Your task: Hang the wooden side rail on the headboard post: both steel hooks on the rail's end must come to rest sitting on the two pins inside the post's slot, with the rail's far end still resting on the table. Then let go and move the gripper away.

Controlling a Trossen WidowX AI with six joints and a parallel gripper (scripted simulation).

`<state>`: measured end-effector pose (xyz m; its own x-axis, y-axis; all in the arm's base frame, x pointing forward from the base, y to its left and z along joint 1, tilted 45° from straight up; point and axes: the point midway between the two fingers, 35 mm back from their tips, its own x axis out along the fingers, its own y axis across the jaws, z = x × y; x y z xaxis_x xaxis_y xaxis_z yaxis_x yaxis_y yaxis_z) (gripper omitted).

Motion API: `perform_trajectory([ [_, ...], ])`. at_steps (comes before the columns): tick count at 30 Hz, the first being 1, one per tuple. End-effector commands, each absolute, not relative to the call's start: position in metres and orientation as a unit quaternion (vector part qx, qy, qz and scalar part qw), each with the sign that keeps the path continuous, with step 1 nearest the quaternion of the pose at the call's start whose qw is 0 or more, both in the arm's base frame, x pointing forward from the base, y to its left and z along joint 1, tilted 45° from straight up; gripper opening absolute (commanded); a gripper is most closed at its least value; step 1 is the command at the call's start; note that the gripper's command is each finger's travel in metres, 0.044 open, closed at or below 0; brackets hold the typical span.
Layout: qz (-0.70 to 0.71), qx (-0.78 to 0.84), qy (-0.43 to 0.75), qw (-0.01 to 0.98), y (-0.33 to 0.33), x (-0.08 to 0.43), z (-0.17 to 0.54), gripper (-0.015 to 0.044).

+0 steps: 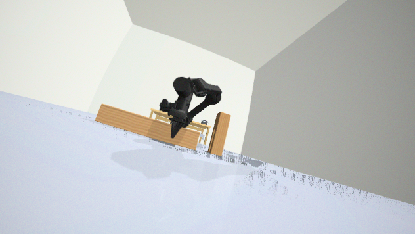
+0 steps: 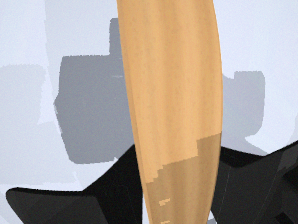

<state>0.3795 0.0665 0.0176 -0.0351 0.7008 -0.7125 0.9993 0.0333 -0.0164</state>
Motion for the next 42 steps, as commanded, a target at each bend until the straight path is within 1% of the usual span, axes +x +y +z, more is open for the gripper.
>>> perform_trajectory([
  [1,-0.269,0.638,0.667,0.274,0.067,0.380,0.018,0.0000],
  [8,-0.251,0.630,0.674,0.292,0.066,0.380,0.018,0.0000],
  [42,-0.251,0.630,0.674,0.293,0.065,0.370,0.017,0.0000],
])
